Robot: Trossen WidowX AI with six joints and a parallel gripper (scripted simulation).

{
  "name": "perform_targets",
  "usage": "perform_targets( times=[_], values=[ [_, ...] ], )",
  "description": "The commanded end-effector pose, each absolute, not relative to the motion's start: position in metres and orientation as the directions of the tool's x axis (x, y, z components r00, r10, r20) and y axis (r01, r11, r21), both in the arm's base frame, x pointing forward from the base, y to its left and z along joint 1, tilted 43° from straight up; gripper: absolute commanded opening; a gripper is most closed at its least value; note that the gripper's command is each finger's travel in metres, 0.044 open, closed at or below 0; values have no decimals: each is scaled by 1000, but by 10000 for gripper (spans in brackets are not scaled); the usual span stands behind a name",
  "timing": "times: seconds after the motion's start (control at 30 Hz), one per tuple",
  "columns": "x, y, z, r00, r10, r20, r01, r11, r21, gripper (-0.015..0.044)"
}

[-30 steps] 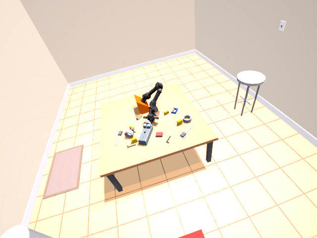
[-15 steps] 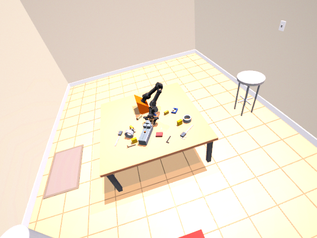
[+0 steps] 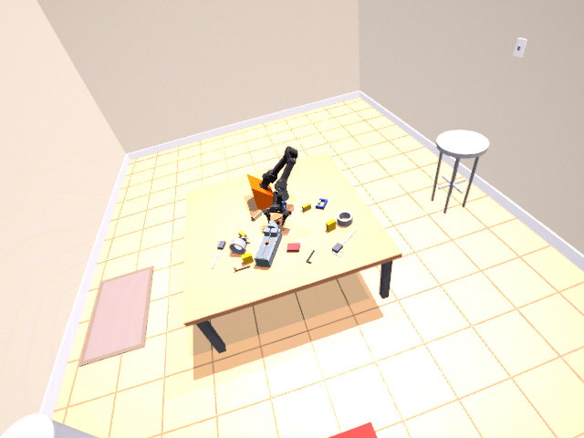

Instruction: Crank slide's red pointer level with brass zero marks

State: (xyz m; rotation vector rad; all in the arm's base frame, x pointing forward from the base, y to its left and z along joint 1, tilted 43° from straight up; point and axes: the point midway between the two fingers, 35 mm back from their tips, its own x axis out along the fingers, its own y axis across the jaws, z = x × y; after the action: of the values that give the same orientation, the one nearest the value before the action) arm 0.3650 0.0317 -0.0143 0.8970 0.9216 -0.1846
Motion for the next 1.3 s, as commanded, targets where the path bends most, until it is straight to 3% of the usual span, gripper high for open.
perform_targets(
  times=[0.0,0.47,1.27],
  values=[
    [366,26,-7,615,226,-755,491,640,591,440],
    [366,-49,73,616,218,-757,496,639,588,440],
    [454,-111,24,659,343,-669,224,760,610,440]
  ],
)
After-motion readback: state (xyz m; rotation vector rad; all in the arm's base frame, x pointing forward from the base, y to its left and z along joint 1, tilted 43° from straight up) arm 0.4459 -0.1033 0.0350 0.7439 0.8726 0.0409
